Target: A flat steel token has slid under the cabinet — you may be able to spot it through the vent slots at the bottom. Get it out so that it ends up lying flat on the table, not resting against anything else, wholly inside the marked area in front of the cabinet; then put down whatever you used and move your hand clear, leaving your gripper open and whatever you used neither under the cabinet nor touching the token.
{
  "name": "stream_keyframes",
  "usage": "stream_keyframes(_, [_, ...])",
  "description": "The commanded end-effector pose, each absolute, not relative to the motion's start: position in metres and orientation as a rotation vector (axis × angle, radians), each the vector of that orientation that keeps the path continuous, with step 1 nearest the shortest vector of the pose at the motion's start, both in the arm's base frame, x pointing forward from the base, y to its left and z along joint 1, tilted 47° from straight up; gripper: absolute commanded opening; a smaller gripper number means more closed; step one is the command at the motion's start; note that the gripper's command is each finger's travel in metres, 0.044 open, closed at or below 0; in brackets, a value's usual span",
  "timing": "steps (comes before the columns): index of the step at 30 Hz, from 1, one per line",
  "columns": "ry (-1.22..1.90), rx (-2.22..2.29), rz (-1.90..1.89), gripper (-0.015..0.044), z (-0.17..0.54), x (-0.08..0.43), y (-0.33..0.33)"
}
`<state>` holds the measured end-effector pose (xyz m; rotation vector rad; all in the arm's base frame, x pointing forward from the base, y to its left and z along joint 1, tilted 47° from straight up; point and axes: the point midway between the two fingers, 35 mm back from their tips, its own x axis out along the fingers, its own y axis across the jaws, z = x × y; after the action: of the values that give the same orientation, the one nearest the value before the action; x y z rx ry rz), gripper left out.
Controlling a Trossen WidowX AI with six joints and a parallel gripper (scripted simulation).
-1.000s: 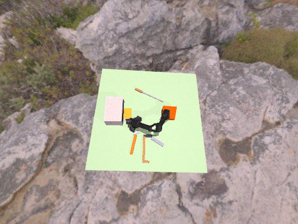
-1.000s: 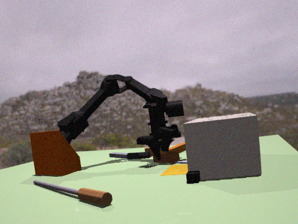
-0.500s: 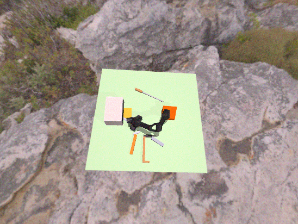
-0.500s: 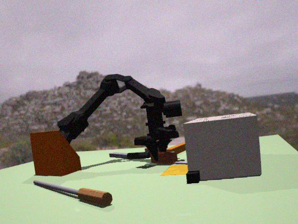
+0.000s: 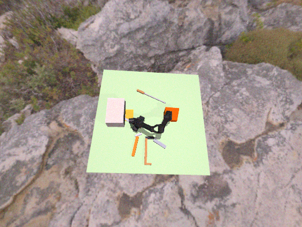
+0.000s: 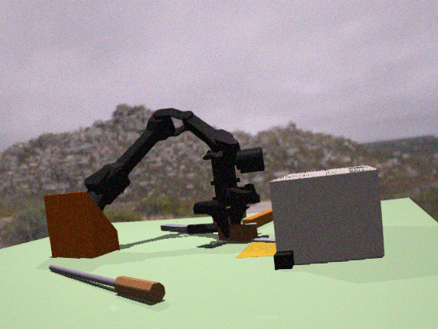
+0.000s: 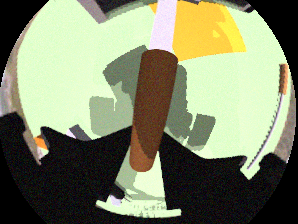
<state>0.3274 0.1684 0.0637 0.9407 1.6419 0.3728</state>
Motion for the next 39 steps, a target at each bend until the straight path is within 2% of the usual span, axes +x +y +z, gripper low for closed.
stream_keyframes(1, [1.649, 0.937, 0.356, 0.0, 0.057, 0.323, 0.163])
stream_keyframes(39, [1.65, 0.936, 0.355, 0.0, 0.037, 0.312, 0.144])
